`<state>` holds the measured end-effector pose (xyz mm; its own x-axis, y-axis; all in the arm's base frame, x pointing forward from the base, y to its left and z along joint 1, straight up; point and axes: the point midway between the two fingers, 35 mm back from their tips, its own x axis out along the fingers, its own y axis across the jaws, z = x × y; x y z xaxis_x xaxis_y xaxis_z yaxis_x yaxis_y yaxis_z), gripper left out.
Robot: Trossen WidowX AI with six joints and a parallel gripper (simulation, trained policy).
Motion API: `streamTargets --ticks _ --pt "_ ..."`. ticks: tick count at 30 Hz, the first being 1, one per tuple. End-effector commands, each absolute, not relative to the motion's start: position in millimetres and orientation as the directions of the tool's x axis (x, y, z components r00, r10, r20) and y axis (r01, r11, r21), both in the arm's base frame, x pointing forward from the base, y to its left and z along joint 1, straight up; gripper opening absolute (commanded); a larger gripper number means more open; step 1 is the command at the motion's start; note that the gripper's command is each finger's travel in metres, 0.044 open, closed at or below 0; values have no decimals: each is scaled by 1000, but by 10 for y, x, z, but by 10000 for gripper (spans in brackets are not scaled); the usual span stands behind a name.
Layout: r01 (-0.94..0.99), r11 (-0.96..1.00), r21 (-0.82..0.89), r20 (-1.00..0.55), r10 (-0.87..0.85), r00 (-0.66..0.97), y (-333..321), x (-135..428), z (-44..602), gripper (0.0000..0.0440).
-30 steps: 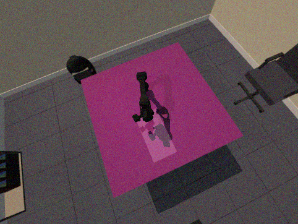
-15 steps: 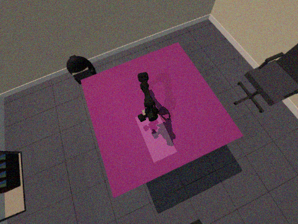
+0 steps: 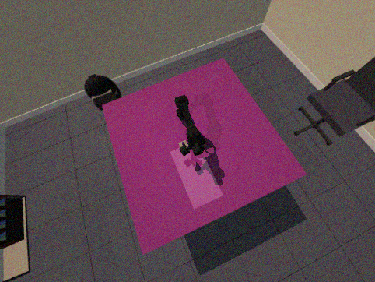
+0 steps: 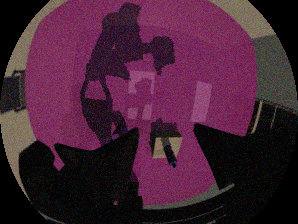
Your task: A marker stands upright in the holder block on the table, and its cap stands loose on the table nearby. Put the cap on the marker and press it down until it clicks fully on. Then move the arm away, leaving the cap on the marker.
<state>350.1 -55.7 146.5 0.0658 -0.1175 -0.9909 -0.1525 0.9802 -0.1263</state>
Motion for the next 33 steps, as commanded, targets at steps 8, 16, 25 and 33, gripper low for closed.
streamTargets --ticks 8,16,25,33 --pt "-176 983 -45 -999 -45 6 -239 3412 1360 327" --pt "-195 981 2 -999 -8 -51 -65 3308 1266 325" --pt "-214 976 44 -993 19 -117 68 3176 1142 319" --pt "-232 970 70 -986 31 -164 133 3069 1023 311"
